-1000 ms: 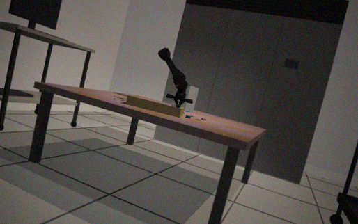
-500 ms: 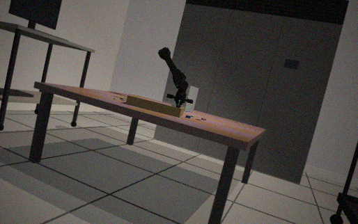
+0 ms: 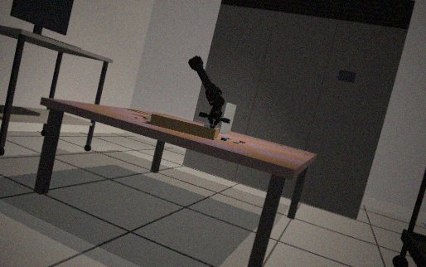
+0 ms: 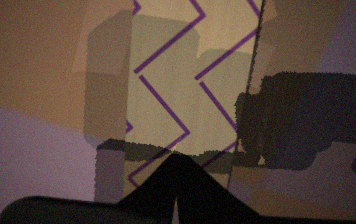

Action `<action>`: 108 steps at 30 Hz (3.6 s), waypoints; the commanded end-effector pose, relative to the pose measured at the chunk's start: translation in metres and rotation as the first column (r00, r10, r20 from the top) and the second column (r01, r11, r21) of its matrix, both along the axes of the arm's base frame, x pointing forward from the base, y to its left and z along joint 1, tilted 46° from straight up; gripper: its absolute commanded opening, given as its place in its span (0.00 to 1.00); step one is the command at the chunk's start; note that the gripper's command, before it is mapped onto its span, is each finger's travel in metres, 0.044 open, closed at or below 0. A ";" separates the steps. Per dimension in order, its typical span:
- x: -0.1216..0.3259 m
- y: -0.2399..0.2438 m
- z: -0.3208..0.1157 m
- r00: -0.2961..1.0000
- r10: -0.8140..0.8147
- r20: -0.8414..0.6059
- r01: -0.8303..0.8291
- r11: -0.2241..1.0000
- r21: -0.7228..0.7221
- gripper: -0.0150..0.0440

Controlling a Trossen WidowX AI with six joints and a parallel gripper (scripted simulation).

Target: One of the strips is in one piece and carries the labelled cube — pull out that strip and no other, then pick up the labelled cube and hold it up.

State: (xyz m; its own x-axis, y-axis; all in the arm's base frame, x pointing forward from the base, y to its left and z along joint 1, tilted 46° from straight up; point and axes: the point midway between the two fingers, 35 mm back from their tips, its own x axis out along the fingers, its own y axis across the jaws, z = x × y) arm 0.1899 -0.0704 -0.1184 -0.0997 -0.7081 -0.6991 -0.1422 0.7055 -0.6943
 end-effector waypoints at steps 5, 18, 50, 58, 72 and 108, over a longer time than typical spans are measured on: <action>-0.021 -0.004 0.001 0.999 -0.016 -0.030 0.016 1.000 -0.001 0.25; -0.022 -0.004 0.001 0.999 -0.016 -0.030 0.016 1.000 -0.001 0.25; -0.022 -0.004 0.001 0.999 -0.016 -0.030 0.016 1.000 -0.001 0.25; -0.022 -0.004 0.001 0.999 -0.016 -0.030 0.016 1.000 -0.001 0.25; -0.006 0.030 0.030 0.999 -0.016 -0.028 0.016 1.000 0.001 0.25; 0.136 0.045 0.011 0.980 0.121 -0.155 -0.117 0.993 0.033 1.00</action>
State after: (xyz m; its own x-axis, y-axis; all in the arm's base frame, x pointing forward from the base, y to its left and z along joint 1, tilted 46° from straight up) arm 0.3154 -0.0254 -0.1069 -0.1253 -0.7023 -0.7008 -0.3296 0.6957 -0.6383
